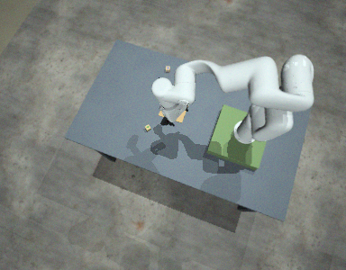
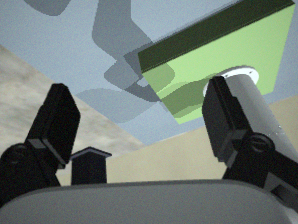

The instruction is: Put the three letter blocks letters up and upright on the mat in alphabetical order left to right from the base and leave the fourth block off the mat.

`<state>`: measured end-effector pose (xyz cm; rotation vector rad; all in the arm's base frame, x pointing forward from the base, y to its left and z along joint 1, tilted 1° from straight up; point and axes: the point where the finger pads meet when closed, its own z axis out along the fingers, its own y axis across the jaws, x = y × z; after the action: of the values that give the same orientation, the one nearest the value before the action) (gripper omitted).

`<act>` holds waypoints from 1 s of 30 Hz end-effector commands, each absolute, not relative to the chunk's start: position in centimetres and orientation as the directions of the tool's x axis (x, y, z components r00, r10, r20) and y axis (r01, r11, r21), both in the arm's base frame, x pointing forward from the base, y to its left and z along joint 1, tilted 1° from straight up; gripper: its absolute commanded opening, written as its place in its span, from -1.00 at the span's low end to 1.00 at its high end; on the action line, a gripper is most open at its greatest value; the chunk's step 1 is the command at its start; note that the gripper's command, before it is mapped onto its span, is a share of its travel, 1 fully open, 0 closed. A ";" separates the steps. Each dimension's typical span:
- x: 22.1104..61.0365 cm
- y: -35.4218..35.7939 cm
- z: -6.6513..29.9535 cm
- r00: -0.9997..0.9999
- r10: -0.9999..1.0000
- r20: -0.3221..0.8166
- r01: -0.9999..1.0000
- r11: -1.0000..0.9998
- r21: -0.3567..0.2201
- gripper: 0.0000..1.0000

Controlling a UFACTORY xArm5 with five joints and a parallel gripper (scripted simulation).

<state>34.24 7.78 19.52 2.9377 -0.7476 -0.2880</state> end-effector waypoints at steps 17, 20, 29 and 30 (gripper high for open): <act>39.6 0.9 24.4 0.999 -0.048 -0.021 -0.048 -0.999 0.001 1.00; 40.2 0.0 24.8 1.000 0.000 0.006 0.000 -1.000 0.000 1.00; 45.3 1.0 20.2 0.987 0.001 0.160 0.002 -1.000 -0.003 1.00; 45.3 1.0 20.2 0.987 0.001 0.160 0.002 -1.000 -0.003 1.00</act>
<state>42.77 0.61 22.06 3.1402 -0.0040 0.1283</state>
